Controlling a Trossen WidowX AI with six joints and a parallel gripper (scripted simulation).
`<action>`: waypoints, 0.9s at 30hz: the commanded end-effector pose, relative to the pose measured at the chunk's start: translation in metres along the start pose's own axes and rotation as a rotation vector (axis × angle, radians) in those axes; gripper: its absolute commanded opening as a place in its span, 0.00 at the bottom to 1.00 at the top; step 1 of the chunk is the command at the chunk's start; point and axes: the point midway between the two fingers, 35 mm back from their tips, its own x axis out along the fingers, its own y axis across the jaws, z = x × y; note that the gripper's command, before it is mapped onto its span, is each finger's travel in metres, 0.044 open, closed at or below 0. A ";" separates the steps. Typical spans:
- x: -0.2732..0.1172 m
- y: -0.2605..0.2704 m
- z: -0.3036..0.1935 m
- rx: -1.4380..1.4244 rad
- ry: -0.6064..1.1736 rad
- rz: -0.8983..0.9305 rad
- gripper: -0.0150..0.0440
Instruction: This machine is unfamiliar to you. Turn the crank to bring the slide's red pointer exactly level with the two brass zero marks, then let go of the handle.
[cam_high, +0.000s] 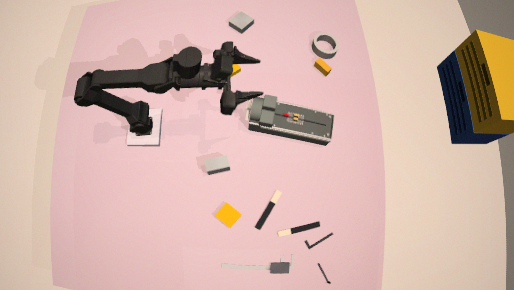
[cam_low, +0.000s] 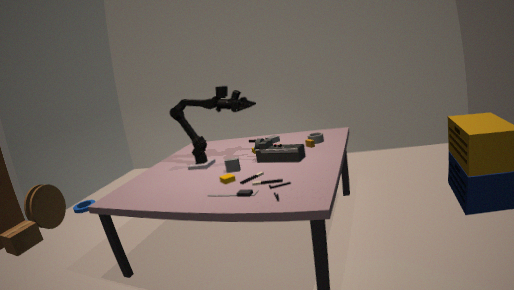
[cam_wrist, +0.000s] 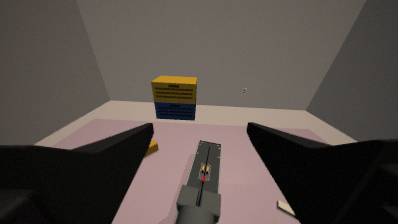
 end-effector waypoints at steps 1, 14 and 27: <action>0.021 -0.003 -0.010 0.000 0.112 0.003 1.00; 0.070 -0.020 -0.047 0.004 0.424 -0.002 1.00; 0.103 -0.031 -0.085 0.074 0.695 0.013 1.00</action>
